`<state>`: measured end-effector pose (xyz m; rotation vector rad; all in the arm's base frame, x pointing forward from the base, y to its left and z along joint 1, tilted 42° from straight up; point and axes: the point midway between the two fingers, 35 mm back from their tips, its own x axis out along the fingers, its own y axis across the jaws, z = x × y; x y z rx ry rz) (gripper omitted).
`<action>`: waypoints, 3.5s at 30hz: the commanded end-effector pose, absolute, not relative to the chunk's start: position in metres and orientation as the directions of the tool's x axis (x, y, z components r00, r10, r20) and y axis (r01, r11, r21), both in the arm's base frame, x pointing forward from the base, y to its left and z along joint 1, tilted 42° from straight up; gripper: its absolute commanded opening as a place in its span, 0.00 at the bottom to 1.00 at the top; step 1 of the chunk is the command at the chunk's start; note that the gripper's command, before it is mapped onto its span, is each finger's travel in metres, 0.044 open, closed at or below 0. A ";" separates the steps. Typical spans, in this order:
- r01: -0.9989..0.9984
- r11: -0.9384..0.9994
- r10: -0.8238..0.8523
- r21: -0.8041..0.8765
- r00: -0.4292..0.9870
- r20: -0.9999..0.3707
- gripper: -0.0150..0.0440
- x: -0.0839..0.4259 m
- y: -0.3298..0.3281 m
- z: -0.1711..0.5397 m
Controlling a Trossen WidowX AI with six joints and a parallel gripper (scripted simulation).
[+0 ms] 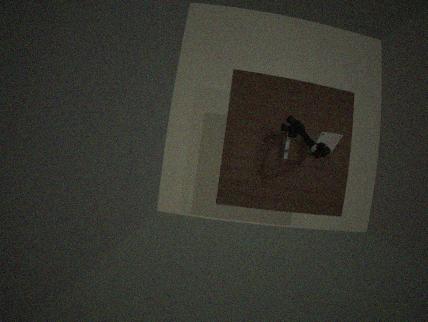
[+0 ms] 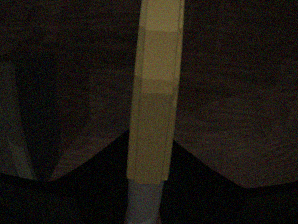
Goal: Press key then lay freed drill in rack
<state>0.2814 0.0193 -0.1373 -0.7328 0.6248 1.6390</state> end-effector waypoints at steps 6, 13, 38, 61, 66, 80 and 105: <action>-0.983 -0.183 0.646 0.012 -0.129 -0.753 0.25 0.283 0.008 -0.147; -0.983 -0.183 0.645 0.011 -0.129 -0.753 0.25 0.285 -0.001 -0.154; -0.983 -0.183 0.644 0.011 -0.129 -0.754 0.25 0.286 -0.012 -0.152; -0.983 -0.183 0.644 0.012 -0.129 -0.754 0.25 0.285 -0.017 -0.147; -0.983 -0.183 0.644 0.012 -0.129 -0.754 0.25 0.285 -0.018 -0.146; -0.983 -0.183 0.644 0.012 -0.129 -0.754 0.25 0.284 -0.020 -0.142; -0.983 -0.183 0.644 0.012 -0.129 -0.754 0.25 0.284 -0.025 -0.137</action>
